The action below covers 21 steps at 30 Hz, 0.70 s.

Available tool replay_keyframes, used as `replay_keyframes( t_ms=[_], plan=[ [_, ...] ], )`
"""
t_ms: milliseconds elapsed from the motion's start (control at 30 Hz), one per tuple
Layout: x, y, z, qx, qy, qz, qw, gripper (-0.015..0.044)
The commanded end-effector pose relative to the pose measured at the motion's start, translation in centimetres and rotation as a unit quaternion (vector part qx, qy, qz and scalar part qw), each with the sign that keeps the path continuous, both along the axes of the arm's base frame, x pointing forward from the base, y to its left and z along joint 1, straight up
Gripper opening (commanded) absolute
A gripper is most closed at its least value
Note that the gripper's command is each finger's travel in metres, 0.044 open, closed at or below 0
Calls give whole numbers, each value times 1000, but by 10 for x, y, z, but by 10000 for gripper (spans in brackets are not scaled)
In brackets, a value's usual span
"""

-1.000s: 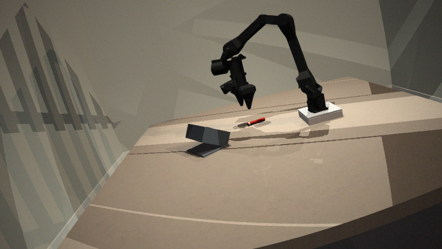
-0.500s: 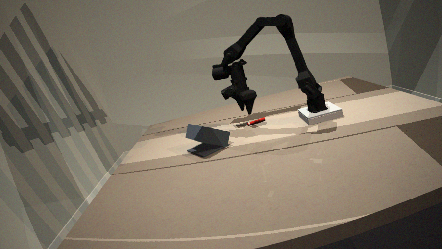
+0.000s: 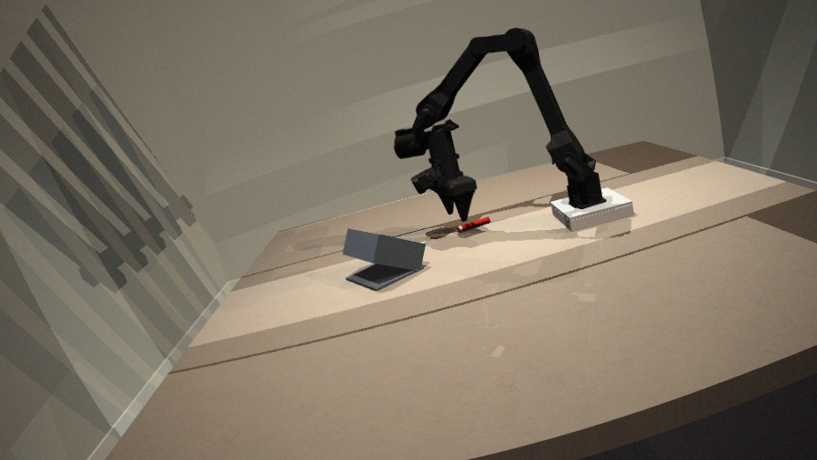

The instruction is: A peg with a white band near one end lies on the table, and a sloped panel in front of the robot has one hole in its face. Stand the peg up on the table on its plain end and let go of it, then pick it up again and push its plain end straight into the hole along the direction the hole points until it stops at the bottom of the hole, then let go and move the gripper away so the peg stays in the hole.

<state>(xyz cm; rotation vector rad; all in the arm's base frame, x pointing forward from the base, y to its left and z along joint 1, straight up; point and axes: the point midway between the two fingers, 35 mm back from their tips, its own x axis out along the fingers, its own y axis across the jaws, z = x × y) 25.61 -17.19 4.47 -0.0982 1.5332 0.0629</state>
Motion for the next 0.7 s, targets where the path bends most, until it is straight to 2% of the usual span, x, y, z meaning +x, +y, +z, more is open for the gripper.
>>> replay_keyframes(
  t_ms=[0,467,667],
  plan=[
    [-4,1,-12,2,8,-1,1000,440],
    [-5,2,-30,2,8,-1,1000,440],
    [-5,2,-30,2,8,-1,1000,282]
  ],
)
